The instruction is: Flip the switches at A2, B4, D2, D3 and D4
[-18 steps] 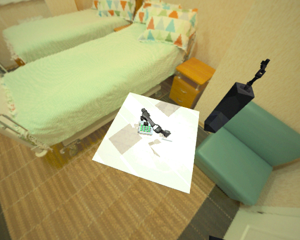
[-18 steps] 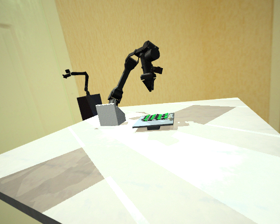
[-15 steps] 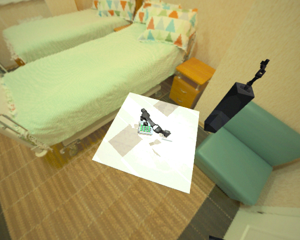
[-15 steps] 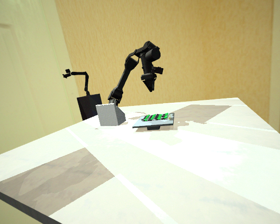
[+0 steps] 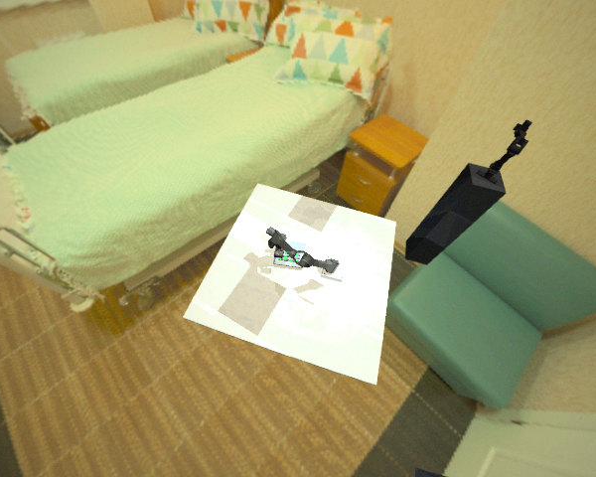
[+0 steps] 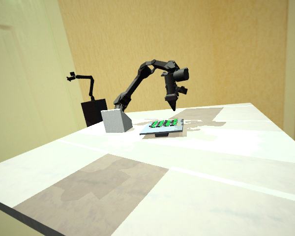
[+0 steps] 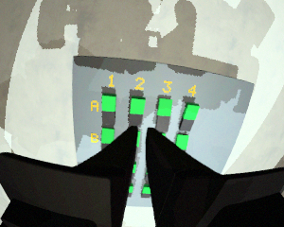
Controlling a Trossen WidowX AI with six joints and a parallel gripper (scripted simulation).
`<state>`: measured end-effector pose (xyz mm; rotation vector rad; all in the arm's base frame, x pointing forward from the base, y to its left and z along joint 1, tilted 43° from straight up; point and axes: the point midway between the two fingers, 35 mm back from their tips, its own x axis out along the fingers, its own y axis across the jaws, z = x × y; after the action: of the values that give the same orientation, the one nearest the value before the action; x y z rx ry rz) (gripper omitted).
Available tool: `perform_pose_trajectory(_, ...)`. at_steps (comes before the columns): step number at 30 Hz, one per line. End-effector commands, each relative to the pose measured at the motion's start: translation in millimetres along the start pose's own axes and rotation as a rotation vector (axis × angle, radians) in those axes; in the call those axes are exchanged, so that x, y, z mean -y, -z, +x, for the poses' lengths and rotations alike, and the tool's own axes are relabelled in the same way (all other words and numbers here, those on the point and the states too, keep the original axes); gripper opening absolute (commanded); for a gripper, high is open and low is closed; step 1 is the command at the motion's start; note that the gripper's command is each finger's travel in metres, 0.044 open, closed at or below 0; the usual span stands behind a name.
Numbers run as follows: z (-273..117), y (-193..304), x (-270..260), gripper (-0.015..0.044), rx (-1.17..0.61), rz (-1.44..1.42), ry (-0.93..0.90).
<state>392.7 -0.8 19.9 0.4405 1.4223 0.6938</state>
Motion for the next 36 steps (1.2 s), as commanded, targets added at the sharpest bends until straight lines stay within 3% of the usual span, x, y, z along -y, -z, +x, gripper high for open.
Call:
perform_pose_trajectory(1,31.2,0.5,-1.7,0.0,-0.027,0.007,-0.012)
perform_pose_trajectory(36,55.3,0.6,-2.3,0.0,-0.027,0.007,-0.013)
